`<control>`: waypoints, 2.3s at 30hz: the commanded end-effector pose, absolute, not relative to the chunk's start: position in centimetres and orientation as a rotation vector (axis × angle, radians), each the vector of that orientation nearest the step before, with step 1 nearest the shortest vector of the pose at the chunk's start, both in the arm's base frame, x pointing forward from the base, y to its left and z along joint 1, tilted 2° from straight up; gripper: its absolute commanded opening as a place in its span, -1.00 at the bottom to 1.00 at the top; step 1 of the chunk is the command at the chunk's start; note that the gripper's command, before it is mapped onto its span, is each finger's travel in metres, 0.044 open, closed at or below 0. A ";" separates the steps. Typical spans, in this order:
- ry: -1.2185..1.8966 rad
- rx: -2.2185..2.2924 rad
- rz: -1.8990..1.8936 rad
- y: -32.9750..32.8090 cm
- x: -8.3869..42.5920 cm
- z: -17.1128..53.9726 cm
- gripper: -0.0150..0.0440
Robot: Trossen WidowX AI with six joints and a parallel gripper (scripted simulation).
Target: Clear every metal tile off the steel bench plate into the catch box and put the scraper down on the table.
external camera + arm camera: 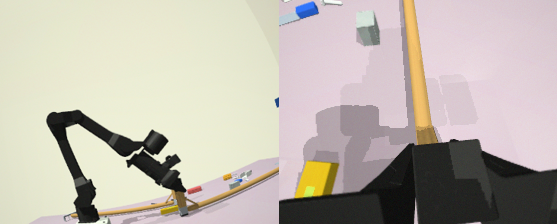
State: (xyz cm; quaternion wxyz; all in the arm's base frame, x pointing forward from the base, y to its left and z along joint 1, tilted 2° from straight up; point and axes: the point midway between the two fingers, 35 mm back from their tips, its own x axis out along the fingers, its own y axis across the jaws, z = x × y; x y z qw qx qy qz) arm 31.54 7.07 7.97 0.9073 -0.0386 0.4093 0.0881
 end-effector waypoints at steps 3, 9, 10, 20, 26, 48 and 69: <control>0.845 -0.080 0.182 7.1 31.5 8.0 -0.49; 0.845 -0.080 0.182 7.1 31.5 8.0 -0.49; 0.845 -0.080 0.182 7.1 31.5 8.0 -0.49; 0.848 -0.078 0.176 7.0 31.2 7.8 -0.49; 0.848 -0.078 0.176 6.9 31.2 7.8 -0.49; 0.853 -0.080 0.181 6.9 31.1 8.3 1.00; 0.853 -0.080 0.181 6.7 29.9 14.1 1.00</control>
